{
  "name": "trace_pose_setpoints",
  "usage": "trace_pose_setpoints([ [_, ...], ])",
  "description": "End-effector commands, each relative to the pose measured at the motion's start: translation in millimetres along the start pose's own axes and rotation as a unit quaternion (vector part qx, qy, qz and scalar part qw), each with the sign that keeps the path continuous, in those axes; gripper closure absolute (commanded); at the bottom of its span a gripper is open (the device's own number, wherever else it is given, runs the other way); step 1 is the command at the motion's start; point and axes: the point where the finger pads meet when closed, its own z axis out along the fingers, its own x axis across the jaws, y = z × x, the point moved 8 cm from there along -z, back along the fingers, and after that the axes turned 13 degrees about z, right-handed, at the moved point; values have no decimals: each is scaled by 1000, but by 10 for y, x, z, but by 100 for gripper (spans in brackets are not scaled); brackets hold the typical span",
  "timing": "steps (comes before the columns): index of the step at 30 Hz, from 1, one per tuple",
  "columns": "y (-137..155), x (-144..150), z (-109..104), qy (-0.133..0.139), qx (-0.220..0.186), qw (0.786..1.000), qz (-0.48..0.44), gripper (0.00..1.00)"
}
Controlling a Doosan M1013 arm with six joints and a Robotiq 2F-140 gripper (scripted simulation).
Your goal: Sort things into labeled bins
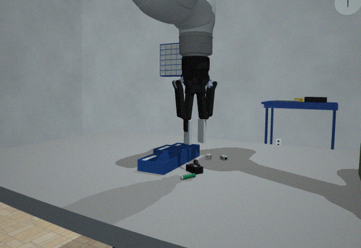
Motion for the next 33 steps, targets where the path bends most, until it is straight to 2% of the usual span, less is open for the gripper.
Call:
trace_pose_setpoints([
  [1,-1,-2,-1,0,0,1000,0,75],
  [15,-2,-4,-1,0,0,1000,0,75],
  [20,-2,-5,199,0,0,1000,0,75],
  [22,-2,-5,199,0,0,1000,0,75],
  [33,-3,-6,639,0,0,1000,0,75],
])
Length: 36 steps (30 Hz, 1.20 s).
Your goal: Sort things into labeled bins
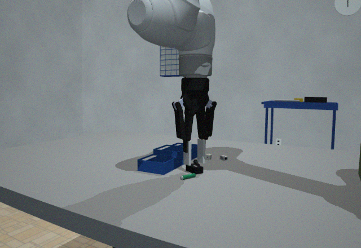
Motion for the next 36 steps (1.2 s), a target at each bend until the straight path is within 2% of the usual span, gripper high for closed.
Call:
trace_pose_setpoints([
  [1,-1,-2,94,0,0,1000,0,75],
  [14,-1,-1,214,0,0,1000,0,75],
  [26,0,-1,214,0,0,1000,0,75],
  [27,0,-1,214,0,0,1000,0,87],
  [36,0,-1,214,0,0,1000,0,87],
])
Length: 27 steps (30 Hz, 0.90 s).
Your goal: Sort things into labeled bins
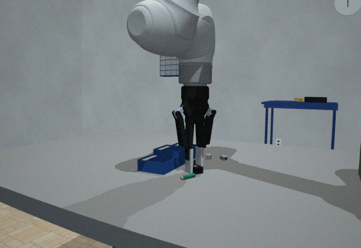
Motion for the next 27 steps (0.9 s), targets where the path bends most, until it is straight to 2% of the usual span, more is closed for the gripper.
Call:
trace_pose_setpoints([
  [1,0,0,0,0,0,1000,0,87],
  [22,0,0,0,0,0,1000,0,87],
  [27,0,0,-167,0,0,1000,0,87],
])
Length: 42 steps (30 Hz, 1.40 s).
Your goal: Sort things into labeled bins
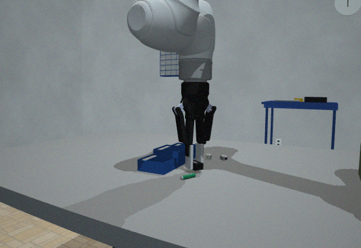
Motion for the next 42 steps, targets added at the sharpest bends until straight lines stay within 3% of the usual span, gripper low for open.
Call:
trace_pose_setpoints([
  [1,0,0,-96,0,0,1000,0,87],
  [15,0,0,-496,0,0,1000,0,87],
  [32,0,0,-562,0,0,1000,0,87],
  [42,-589,115,-561,0,0,1000,0,87],
])
